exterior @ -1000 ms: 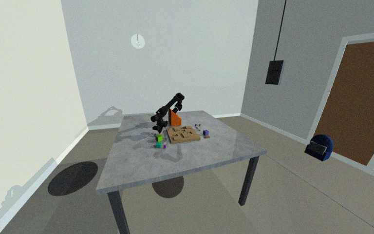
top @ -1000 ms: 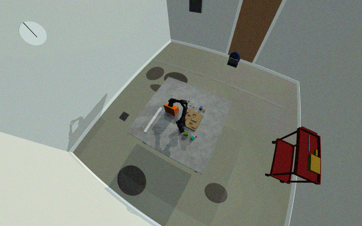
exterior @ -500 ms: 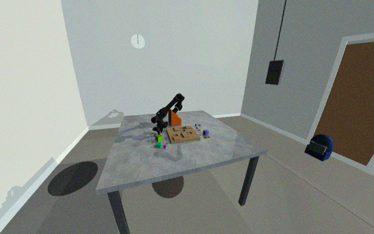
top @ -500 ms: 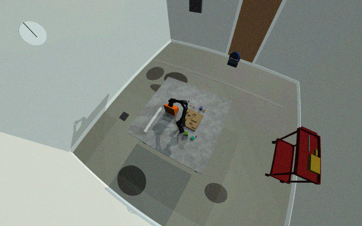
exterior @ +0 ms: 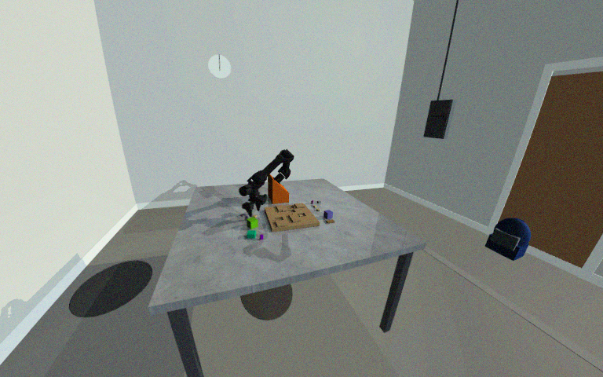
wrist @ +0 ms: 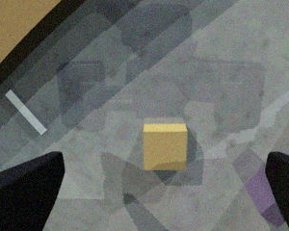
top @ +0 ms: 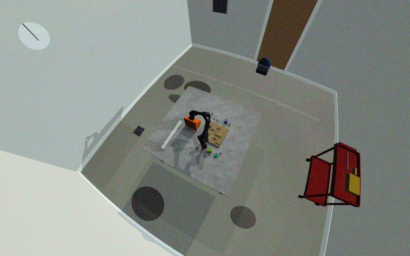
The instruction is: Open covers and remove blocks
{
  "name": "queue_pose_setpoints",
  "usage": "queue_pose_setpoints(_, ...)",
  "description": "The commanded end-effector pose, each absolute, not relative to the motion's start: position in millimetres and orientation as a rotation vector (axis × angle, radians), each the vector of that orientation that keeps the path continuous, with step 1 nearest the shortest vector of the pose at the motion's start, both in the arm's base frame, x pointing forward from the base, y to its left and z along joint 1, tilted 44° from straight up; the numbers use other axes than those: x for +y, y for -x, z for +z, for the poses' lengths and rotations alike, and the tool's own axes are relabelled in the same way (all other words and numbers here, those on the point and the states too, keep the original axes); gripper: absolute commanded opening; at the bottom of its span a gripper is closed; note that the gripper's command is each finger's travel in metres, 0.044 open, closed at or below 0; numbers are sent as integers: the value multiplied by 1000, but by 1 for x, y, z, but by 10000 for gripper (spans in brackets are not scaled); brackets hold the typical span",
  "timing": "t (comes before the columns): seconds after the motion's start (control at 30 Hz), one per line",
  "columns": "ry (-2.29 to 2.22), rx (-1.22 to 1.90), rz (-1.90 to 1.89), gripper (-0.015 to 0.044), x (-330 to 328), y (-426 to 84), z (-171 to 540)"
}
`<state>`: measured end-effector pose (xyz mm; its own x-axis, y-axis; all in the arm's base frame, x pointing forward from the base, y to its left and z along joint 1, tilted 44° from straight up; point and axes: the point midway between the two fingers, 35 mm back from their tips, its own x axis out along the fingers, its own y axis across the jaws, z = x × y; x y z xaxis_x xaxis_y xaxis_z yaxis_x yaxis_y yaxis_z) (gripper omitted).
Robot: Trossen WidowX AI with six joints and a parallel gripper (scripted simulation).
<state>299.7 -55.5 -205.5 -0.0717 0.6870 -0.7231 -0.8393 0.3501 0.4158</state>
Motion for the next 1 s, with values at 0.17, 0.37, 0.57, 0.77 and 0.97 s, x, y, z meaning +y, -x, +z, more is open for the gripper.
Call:
queue_pose_setpoints(0.17, 193, 1049, 1266, 440, -76, -303, -186)
queue_pose_setpoints(0.37, 191, 1049, 1266, 440, -89, -303, -171)
queue_pose_setpoints(0.57, 184, 1053, 1261, 414, -96, -304, -162)
queue_pose_setpoints(0.77, 3, 1206, 1109, 256, -81, -319, -144)
queue_pose_setpoints(0.97, -184, 1361, 928, 99, -60, -334, -121)
